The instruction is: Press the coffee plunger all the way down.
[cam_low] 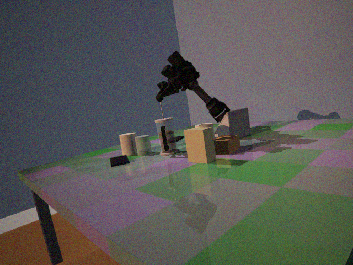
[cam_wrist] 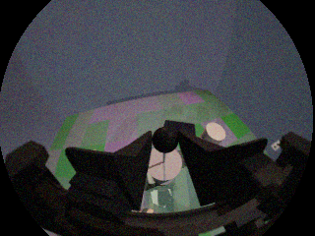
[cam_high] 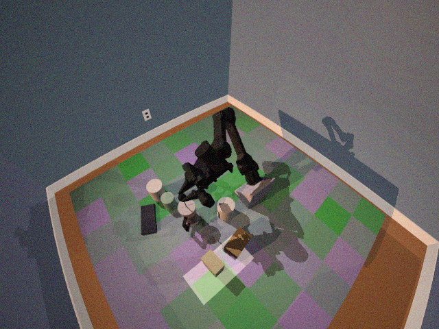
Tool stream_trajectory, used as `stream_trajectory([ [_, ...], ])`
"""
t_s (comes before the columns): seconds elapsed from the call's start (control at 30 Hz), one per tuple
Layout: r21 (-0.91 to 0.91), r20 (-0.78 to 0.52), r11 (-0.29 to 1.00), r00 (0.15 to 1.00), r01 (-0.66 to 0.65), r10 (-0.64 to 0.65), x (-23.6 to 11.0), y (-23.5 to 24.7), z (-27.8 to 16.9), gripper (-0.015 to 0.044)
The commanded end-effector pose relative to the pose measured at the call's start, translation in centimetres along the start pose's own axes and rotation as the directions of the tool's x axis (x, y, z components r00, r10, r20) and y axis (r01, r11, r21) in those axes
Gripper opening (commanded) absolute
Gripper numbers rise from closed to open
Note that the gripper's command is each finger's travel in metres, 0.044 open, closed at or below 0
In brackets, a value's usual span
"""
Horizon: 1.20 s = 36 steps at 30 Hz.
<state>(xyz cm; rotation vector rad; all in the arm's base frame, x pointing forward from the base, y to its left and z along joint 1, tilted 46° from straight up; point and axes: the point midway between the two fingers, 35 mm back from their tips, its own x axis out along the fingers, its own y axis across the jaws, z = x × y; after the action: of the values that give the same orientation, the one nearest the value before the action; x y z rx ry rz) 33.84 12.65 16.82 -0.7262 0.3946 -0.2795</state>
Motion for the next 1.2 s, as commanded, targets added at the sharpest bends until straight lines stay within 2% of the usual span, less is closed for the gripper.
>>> stream_trajectory([
  [0.0,-0.015,-0.027,1.0,1.0,-0.005,0.004,1.0,0.2,-1.9,0.0129],
  [0.8,-0.019,-0.018,1.0,1.0,0.001,-0.001,3.1,-0.2,-5.1,0.0129],
  [1.17,-0.019,-0.017,1.0,1.0,0.002,-0.003,3.5,-0.3,-5.0,0.0129],
])
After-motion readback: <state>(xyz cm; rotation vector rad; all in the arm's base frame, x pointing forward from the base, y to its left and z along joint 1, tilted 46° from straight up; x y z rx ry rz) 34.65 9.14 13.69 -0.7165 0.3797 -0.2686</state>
